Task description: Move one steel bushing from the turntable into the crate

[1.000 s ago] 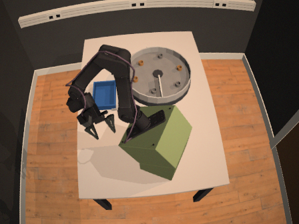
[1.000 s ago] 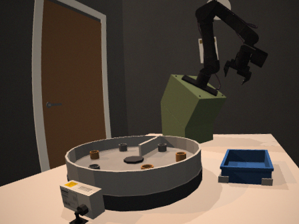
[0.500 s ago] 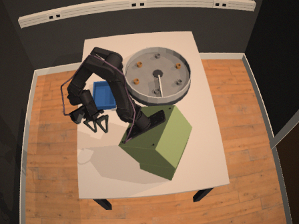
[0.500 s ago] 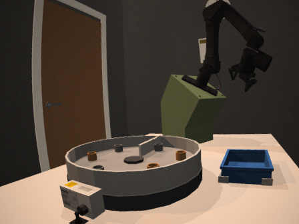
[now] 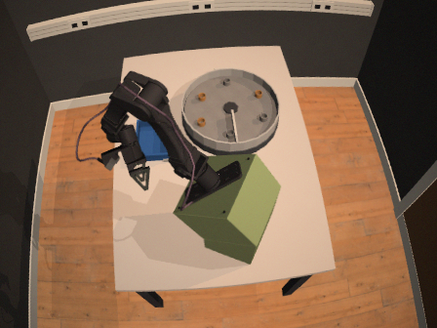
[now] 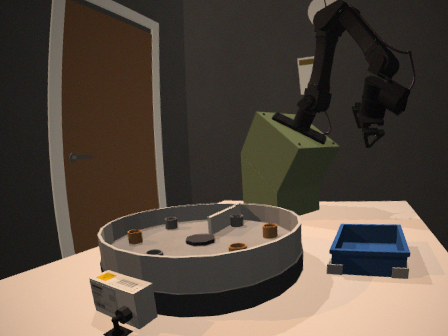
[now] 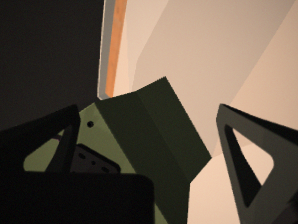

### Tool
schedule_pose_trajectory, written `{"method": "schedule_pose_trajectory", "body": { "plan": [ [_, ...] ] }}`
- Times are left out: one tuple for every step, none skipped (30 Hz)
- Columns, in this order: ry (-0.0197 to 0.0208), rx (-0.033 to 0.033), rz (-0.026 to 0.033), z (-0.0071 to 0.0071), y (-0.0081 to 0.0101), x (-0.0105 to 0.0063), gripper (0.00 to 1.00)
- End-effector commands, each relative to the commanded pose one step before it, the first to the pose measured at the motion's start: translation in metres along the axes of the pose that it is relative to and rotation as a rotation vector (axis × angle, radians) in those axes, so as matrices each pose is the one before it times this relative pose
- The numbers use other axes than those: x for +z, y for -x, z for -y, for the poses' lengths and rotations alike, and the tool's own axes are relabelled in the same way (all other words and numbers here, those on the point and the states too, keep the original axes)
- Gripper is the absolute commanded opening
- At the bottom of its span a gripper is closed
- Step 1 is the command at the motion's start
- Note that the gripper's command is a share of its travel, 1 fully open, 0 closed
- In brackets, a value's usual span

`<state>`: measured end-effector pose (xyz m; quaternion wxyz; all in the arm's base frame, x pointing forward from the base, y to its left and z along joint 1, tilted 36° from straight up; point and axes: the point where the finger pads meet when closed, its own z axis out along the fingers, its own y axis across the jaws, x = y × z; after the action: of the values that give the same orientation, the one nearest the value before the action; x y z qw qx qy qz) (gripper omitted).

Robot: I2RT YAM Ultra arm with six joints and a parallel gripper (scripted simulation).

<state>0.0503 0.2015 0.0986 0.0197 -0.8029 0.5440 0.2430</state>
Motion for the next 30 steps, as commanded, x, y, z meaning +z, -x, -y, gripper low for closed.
{"method": "schedule_pose_trajectory", "body": {
  "plan": [
    [-0.03943, 0.15372, 0.05153, 0.02067, 0.00939, -0.00705, 1.0],
    [-0.00578, 0.03647, 0.0054, 0.00444, -0.00033, -0.00093, 1.0],
    [-0.00566, 0.03642, 0.00554, 0.00446, -0.00026, -0.00093, 1.0],
    [0.0, 0.0, 0.0, 0.0, 0.0, 0.0, 1.0],
    [0.0, 0.0, 0.0, 0.0, 0.0, 0.0, 1.0],
    [-0.01676, 0.08764, 0.01764, 0.01054, 0.00047, -0.00315, 1.0],
    [-0.00109, 0.03062, 0.00109, 0.0042, -0.00103, 0.00005, 1.0],
    [-0.00494, 0.03475, 0.00583, 0.00436, 0.00008, -0.00091, 1.0],
    [-0.00507, 0.03656, 0.00626, 0.00461, 0.00016, -0.00096, 1.0],
    [-0.00501, 0.03705, 0.00648, 0.0047, 0.00025, -0.00098, 1.0],
    [-0.00486, 0.03699, 0.0066, 0.00471, 0.00033, -0.00098, 1.0],
    [-0.00469, 0.03676, 0.00668, 0.0047, 0.00042, -0.00098, 1.0],
    [-0.00453, 0.03654, 0.00677, 0.00469, 0.0005, -0.00098, 1.0],
    [-0.00437, 0.0364, 0.00686, 0.00469, 0.00059, -0.00098, 1.0],
    [-0.0042, 0.03623, 0.00694, 0.00468, 0.00068, -0.00098, 1.0],
    [-0.00405, 0.03612, 0.00703, 0.00468, 0.00076, -0.00099, 1.0],
    [-0.00389, 0.03605, 0.00712, 0.00468, 0.00085, -0.00099, 1.0],
    [-0.00373, 0.03597, 0.00721, 0.00467, 0.00093, -0.00099, 1.0],
    [-0.00357, 0.03589, 0.00729, 0.00467, 0.00102, -0.001, 1.0],
    [-0.00341, 0.03582, 0.00737, 0.00467, 0.00111, -0.001, 1.0],
    [0.0, 0.0, 0.0, 0.0, 0.0, 0.0, 1.0],
    [0.0, 0.0, 0.0, 0.0, 0.0, 0.0, 1.0],
    [-0.00813, 0.08862, 0.01943, 0.01154, 0.00296, -0.00272, 1.0],
    [-0.00199, 0.02851, 0.00529, 0.00381, 0.001, -0.00064, 1.0],
    [-0.00258, 0.03372, 0.00729, 0.00439, 0.00141, -0.00097, 1.0],
    [-0.00255, 0.03549, 0.00775, 0.00462, 0.00157, -0.00102, 1.0],
    [-0.00243, 0.03615, 0.00797, 0.0047, 0.00169, -0.00105, 1.0],
    [-0.00226, 0.0362, 0.00805, 0.0047, 0.00179, -0.00106, 1.0],
    [-0.00207, 0.03605, 0.00809, 0.00467, 0.00188, -0.00106, 1.0],
    [-0.00189, 0.03582, 0.0081, 0.00462, 0.00196, -0.00106, 1.0]
  ]
}}
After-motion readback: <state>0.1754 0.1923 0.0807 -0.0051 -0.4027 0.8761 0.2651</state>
